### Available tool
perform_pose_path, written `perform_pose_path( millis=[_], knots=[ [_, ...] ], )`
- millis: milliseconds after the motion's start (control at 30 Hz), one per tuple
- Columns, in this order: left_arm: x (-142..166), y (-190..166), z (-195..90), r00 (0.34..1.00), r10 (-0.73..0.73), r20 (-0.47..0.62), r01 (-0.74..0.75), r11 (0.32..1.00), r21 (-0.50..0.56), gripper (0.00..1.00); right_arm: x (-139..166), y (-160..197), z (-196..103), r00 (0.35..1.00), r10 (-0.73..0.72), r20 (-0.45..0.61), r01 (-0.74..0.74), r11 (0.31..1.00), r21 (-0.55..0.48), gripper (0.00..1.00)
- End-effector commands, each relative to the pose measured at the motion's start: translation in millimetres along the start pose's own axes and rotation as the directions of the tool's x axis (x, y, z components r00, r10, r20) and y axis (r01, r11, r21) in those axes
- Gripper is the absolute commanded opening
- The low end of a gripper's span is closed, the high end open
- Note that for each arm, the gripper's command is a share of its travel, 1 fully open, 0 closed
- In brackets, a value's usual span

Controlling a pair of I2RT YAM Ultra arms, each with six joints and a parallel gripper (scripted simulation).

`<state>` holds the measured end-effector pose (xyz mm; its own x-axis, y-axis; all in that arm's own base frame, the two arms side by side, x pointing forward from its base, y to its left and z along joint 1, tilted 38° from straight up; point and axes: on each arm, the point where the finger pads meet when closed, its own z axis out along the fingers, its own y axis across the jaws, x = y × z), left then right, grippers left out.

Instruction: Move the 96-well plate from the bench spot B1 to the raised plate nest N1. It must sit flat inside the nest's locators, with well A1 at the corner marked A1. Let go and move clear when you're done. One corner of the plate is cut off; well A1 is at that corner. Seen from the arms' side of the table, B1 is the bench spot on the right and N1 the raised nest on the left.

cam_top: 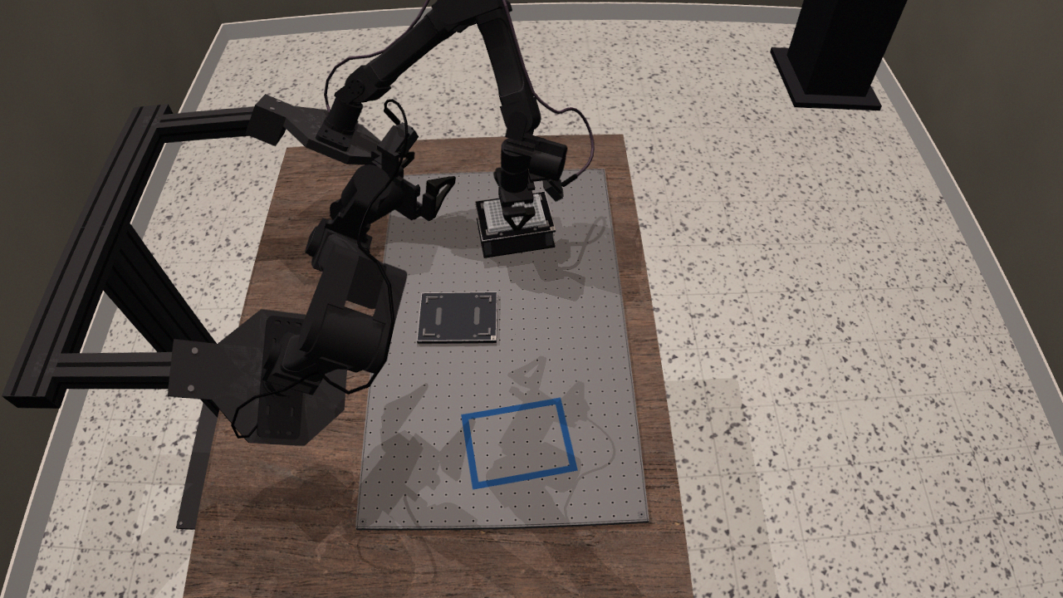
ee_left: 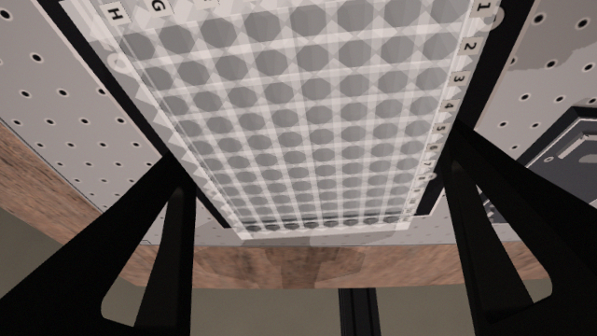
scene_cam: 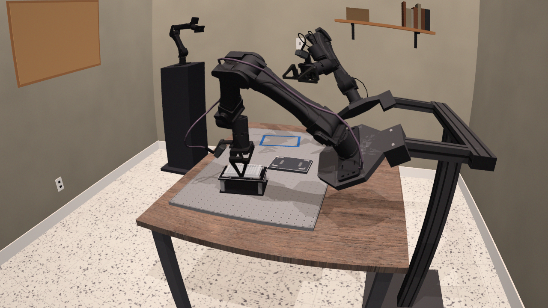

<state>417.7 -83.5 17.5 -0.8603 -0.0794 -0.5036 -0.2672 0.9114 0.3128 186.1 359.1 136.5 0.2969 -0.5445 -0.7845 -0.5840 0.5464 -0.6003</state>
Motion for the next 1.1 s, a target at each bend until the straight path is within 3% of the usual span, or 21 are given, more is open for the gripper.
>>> perform_pose_path(
  millis=[0,400,767,1067],
  knots=[
    [-4,-1,-4,1.0,-0.011,0.018,0.011,1.0,0.0,1.0,-8,1,-1,1.0,0.01,0.024,-0.01,1.0,-0.002,1.0],
    [-23,-2,-26,0.998,-0.028,0.063,0.027,0.999,0.027,1.0,-8,1,-1,1.0,0.01,0.024,-0.01,1.0,-0.002,1.0],
    [-20,-3,-39,0.998,-0.03,0.058,0.028,0.999,0.025,1.0,-8,1,-1,1.0,0.01,0.024,-0.01,1.0,-0.002,1.0],
    [-19,-2,-112,0.997,-0.036,0.062,0.034,0.999,0.034,1.0,-8,1,-1,1.0,0.01,0.024,-0.01,1.0,-0.002,1.0]
  ],
)
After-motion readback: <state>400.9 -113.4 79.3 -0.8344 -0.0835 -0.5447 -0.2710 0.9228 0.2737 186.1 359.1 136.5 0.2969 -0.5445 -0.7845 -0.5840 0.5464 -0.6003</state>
